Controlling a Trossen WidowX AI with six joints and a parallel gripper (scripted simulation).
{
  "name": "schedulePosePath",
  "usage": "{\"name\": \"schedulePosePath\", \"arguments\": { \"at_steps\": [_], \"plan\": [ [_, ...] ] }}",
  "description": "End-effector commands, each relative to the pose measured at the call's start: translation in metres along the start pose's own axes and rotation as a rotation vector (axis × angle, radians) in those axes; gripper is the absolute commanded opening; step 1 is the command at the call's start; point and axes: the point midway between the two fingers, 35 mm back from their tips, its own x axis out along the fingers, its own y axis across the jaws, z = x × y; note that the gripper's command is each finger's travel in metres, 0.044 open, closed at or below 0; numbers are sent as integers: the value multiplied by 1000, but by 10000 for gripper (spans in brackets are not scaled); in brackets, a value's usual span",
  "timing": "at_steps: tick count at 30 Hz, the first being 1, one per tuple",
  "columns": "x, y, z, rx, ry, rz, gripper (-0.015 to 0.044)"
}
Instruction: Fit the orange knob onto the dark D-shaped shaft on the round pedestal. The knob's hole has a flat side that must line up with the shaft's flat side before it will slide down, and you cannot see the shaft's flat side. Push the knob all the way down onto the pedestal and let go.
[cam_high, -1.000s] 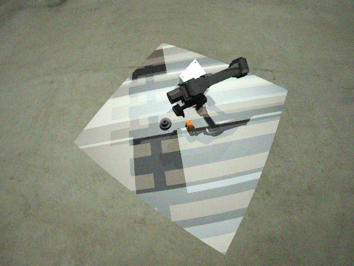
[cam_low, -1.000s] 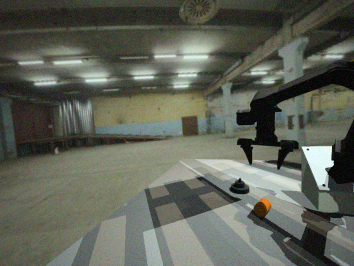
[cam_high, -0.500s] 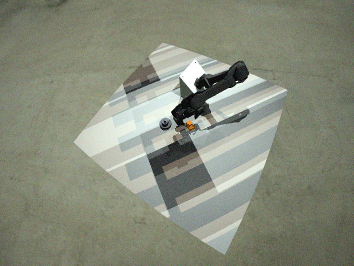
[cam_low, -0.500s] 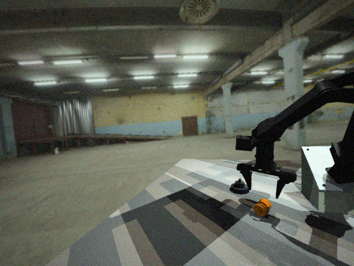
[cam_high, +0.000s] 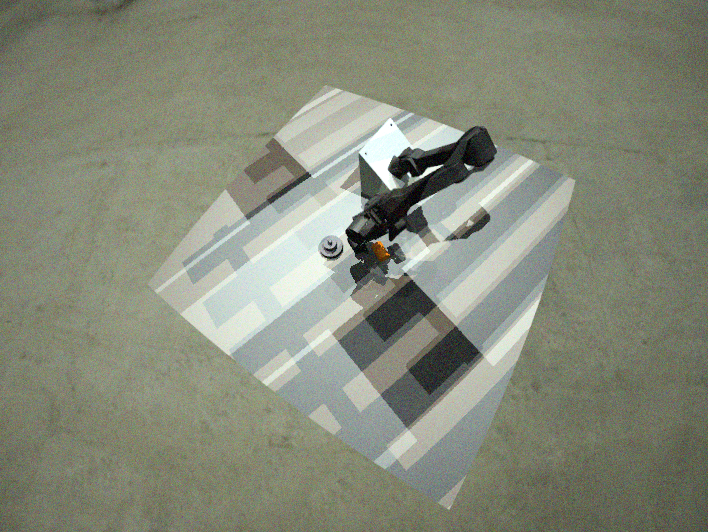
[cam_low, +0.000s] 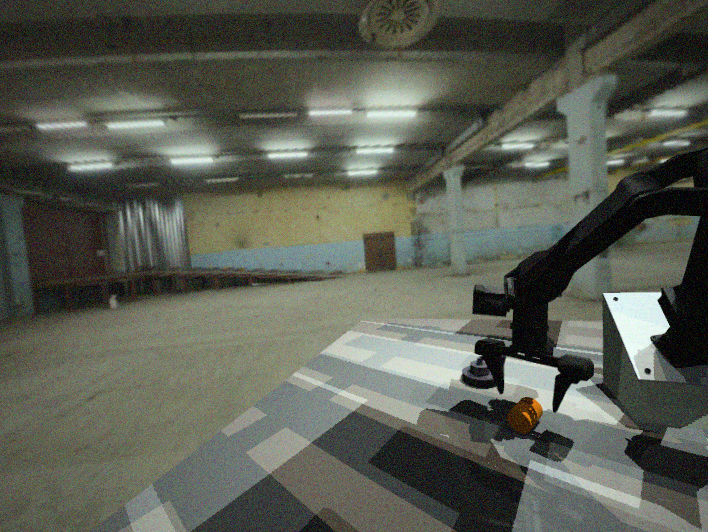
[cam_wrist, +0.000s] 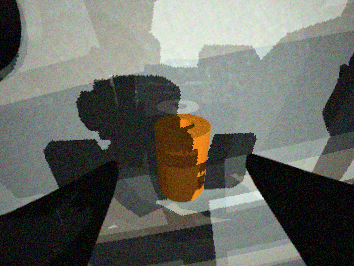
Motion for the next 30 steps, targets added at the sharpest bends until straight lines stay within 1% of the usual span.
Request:
{"name": "schedulePosePath", "arguments": {
  "at_steps": [1,18,25,26,30],
  "plan": [
    [5,0,1,6,1,0,440],
    [29,-1,4,6,4,-1,440],
    [29,-1,4,6,4,-1,256],
    [29,-1,4,6,4,-1,240],
    [29,-1,4,6,4,-1,240]
  ]
}}
